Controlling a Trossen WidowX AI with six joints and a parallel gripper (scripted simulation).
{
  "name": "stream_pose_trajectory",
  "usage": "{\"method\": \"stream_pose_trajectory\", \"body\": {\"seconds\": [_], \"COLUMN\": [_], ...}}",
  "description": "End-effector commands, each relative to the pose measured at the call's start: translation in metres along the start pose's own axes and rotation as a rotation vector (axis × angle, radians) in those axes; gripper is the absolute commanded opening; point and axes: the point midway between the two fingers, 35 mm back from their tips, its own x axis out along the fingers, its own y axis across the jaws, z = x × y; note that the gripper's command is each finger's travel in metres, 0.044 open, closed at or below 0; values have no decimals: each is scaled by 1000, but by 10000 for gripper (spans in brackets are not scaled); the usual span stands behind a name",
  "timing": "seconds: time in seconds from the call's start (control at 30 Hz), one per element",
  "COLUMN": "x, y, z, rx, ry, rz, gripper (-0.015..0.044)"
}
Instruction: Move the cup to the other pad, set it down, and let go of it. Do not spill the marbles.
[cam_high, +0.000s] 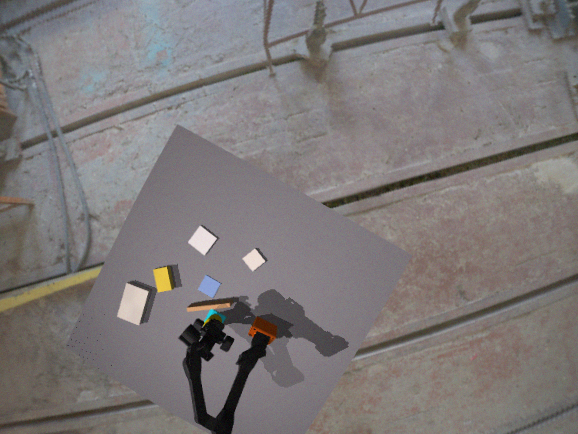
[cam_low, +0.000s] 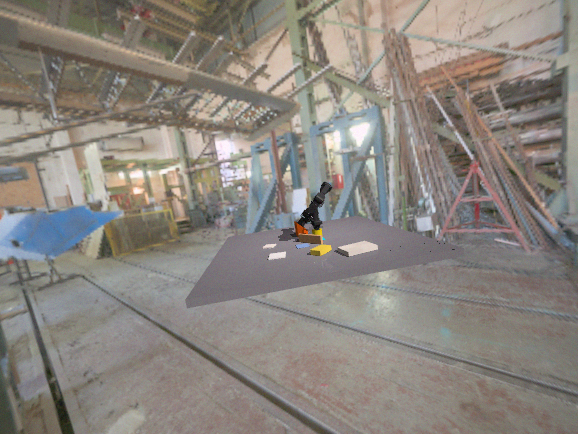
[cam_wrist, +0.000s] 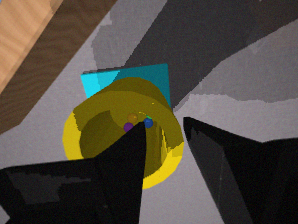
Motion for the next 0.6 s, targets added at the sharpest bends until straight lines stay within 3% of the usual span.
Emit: {"method": "stream_pose_trajectory", "body": {"seconds": [0.0,0.57], "x": [-5,-26], "y": [1,2], "z": [1,1], "rx": [-6,-3], "ry": [-4,-4], "rz": [2,3], "gripper": [147,147]}}
